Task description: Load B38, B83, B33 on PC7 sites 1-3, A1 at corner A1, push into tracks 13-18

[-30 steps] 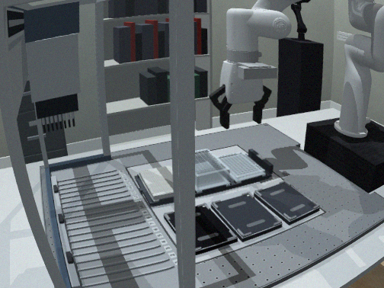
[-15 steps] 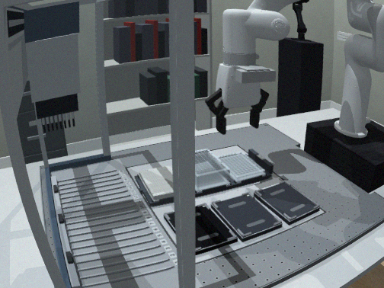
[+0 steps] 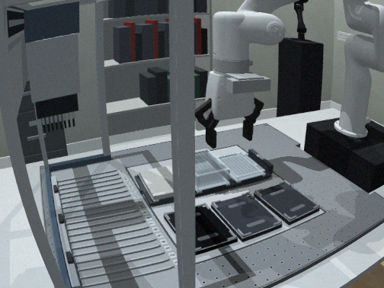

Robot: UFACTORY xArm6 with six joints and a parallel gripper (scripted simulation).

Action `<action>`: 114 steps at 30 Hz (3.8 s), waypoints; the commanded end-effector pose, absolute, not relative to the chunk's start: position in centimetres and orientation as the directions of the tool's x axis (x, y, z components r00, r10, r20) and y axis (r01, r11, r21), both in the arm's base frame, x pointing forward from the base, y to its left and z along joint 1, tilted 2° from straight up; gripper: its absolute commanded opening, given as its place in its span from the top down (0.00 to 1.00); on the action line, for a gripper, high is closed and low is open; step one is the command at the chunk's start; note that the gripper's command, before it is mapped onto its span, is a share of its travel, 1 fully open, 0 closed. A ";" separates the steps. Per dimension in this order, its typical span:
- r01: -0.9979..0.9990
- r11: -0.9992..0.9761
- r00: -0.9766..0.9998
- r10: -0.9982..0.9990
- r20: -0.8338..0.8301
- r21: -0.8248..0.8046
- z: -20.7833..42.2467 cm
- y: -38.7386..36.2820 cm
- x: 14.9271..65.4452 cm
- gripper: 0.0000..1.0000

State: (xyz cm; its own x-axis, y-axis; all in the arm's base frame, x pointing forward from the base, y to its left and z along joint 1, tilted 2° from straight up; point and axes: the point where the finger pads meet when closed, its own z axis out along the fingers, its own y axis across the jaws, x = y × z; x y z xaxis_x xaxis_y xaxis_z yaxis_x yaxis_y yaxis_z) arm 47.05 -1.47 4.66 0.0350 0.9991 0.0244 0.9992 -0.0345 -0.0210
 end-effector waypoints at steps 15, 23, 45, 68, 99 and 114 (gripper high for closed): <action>0.999 -0.035 0.036 0.999 0.024 -0.017 4.5 0.9 50.2 0.00; 0.999 -0.035 0.036 0.999 0.024 -0.017 4.4 0.9 50.2 0.00; 0.999 -0.035 0.036 0.999 0.024 -0.017 1.0 1.0 50.1 0.00; 0.999 -0.035 0.036 0.999 0.024 -0.018 -2.2 1.0 50.1 0.00; 0.999 -0.035 0.036 0.999 0.024 -0.018 -5.1 1.1 50.0 0.00; 0.999 -0.035 0.036 0.999 0.024 -0.018 -6.0 1.1 50.0 0.00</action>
State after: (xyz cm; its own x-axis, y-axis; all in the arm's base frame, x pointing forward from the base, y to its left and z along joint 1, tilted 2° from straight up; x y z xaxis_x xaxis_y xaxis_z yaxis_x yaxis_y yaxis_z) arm 49.77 1.13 -6.02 0.0357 0.9991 0.0234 0.9991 -0.0351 -0.0229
